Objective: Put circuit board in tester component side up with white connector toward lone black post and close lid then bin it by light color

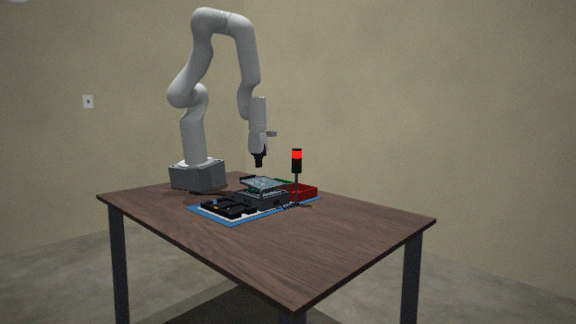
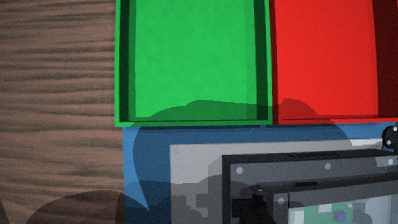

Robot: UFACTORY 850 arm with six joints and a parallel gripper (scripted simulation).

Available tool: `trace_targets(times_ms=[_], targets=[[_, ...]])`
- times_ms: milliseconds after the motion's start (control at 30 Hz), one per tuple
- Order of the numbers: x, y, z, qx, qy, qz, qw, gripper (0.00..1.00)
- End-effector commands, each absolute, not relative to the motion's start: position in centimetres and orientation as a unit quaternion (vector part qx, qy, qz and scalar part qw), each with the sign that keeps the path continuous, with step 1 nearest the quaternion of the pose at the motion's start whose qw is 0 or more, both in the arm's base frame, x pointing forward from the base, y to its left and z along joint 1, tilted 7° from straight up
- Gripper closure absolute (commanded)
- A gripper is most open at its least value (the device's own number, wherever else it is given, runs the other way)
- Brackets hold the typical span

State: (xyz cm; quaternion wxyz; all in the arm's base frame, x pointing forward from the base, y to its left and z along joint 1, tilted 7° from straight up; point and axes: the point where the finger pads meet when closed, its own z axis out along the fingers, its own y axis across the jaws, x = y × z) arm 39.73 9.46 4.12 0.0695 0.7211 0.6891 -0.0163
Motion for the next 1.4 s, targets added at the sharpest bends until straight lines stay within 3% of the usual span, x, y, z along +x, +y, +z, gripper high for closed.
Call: trace_targets(times_ms=[0, 300, 333, 1367], targets=[[39.81, 9.49, 4.19, 0.714, 0.697, -0.032, 0.055, 1.0], [39.81, 9.49, 4.19, 0.713, 0.698, -0.032, 0.055, 1.0], [39.81, 9.49, 4.19, 0.713, 0.698, -0.032, 0.055, 0.72], [39.81, 9.49, 4.19, 0.713, 0.698, -0.032, 0.055, 0.72]])
